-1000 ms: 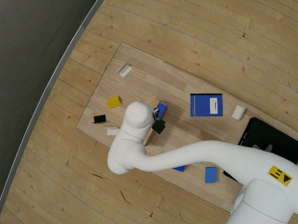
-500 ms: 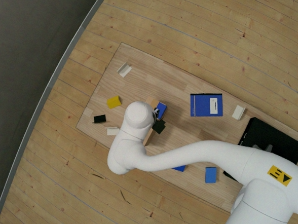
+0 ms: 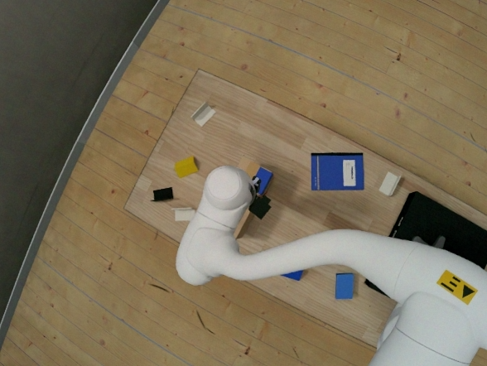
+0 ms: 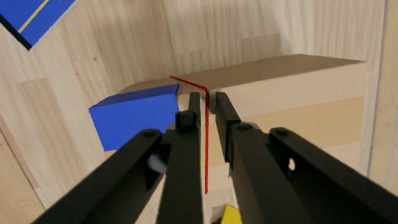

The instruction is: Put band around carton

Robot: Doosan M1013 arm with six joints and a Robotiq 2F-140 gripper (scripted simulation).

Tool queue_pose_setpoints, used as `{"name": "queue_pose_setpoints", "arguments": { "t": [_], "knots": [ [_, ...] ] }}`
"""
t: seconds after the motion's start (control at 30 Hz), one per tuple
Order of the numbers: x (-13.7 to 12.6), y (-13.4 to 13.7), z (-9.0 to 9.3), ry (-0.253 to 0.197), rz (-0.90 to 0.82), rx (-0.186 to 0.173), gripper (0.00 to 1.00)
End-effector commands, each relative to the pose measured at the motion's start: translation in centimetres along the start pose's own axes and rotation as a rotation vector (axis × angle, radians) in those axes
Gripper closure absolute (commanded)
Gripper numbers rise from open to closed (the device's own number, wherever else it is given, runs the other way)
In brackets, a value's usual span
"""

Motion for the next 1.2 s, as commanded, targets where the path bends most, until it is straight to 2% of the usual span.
{"name": "queue_pose_setpoints", "arguments": {
  "t": [0.0,1.17],
  "knots": [
    [0.23,-0.01,0.25,0.001,0.003,0.002,0.82],
    [0.22,-0.01,0.64,0.002,0.003,0.002,0.82]
  ]
}}
Point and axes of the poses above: the point where the finger pads meet when closed, its own z axis out along the fingers, its own y axis across the jaws, x = y × z, the point moved 3 cm from there along -z, back along the fingers, and after that the axes turned 4 degrees about z, right-handed, at the moved point
